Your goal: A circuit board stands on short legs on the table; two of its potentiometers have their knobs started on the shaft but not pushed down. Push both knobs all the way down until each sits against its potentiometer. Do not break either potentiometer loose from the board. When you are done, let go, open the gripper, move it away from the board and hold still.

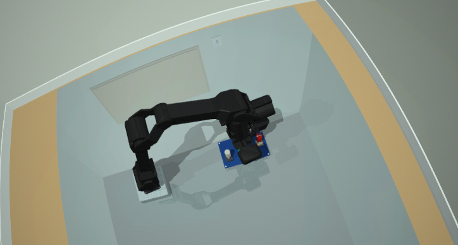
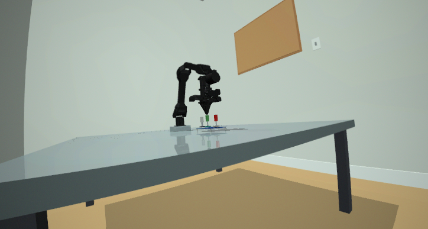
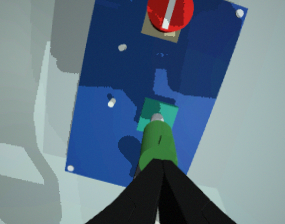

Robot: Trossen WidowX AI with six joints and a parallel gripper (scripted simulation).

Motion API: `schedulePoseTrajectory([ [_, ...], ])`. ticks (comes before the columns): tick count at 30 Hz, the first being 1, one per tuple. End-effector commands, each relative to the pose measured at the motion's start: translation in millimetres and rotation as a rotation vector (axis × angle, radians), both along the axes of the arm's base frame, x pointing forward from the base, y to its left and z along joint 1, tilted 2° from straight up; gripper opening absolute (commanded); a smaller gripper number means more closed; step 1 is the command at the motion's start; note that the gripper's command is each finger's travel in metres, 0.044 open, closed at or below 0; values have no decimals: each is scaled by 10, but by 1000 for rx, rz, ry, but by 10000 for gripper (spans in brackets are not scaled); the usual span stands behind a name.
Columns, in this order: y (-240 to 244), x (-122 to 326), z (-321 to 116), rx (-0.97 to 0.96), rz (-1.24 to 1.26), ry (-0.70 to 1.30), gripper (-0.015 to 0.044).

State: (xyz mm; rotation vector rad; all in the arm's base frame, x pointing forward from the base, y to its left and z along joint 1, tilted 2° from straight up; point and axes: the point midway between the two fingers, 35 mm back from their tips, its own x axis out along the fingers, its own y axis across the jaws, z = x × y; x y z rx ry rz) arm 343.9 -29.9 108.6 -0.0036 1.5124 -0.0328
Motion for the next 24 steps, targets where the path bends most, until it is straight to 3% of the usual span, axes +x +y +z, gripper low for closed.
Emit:
schedulePoseTrajectory([
  [1,7,-1,-18,5,5,1,0],
  [24,6,1,-39,5,5,1,0],
])
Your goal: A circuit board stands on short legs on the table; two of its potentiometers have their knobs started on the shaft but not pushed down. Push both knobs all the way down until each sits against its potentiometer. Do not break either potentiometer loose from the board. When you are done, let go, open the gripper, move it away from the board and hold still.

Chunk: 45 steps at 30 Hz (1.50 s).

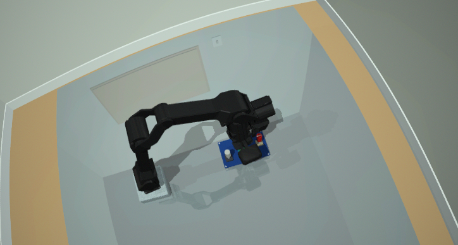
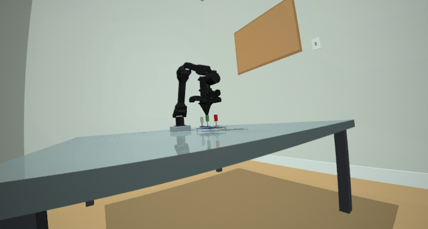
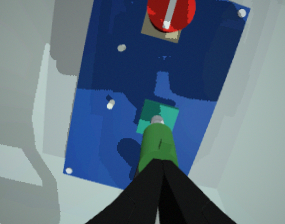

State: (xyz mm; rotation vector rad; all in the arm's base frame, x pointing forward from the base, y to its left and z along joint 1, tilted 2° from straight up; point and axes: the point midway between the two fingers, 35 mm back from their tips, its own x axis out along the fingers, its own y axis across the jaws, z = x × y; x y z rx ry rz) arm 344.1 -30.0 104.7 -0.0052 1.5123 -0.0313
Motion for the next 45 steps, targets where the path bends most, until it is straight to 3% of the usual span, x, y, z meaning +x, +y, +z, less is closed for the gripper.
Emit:
schedulePoseTrajectory([
  [1,7,-2,0,5,3,1,0],
  [45,4,7,-185,5,3,1,0],
])
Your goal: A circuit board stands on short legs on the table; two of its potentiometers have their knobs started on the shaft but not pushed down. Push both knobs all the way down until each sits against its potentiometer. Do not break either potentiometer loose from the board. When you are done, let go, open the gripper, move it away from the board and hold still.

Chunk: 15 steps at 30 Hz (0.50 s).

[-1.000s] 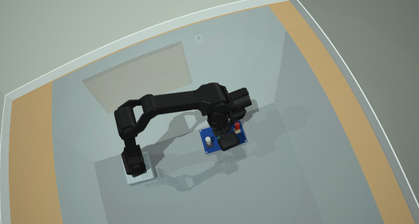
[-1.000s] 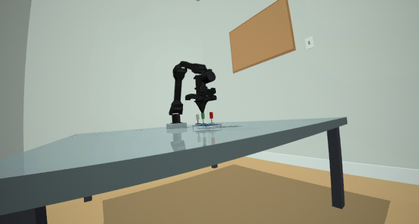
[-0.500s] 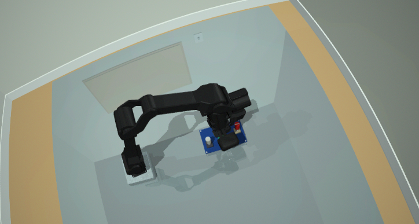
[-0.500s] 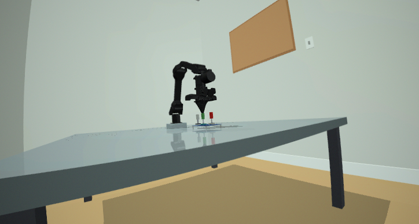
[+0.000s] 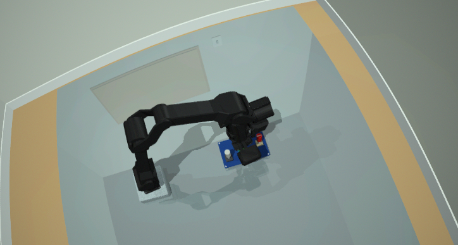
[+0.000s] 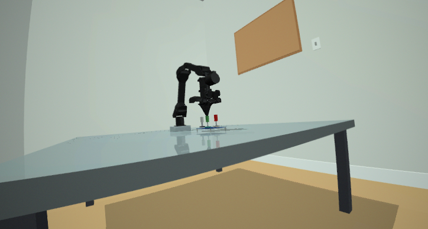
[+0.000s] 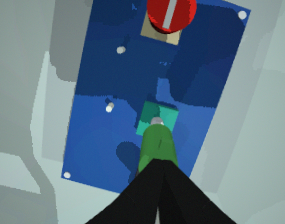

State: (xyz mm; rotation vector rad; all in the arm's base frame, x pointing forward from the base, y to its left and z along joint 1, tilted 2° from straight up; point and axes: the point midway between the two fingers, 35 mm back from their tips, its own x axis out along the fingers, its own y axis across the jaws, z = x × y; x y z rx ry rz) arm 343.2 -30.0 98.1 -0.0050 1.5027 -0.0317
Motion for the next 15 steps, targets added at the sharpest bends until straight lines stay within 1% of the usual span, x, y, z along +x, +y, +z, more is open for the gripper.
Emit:
schedulePoseTrajectory([
  [1,4,17,-119,5,3,11,0],
  [15,3,20,-181,5,3,11,0],
])
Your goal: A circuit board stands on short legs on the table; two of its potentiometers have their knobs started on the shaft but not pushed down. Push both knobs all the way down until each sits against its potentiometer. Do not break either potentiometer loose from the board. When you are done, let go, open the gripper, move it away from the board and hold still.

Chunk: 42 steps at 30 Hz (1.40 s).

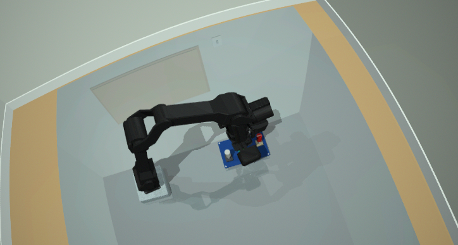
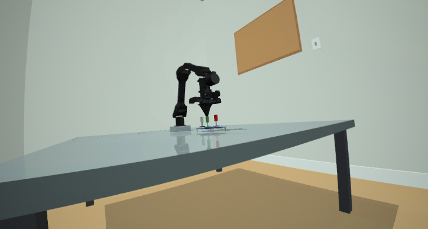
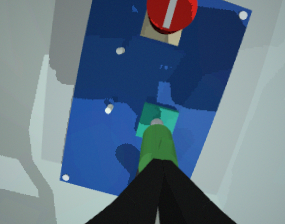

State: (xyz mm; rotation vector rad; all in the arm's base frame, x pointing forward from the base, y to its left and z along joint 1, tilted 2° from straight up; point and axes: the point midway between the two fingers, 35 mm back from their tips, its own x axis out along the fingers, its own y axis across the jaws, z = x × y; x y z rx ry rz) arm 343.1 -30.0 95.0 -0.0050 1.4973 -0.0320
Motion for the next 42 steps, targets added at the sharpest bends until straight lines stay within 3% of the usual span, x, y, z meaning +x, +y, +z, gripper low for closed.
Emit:
schedulePoseTrajectory([
  [1,3,21,-150,6,3,16,0],
  [42,1,26,-236,6,3,16,0],
])
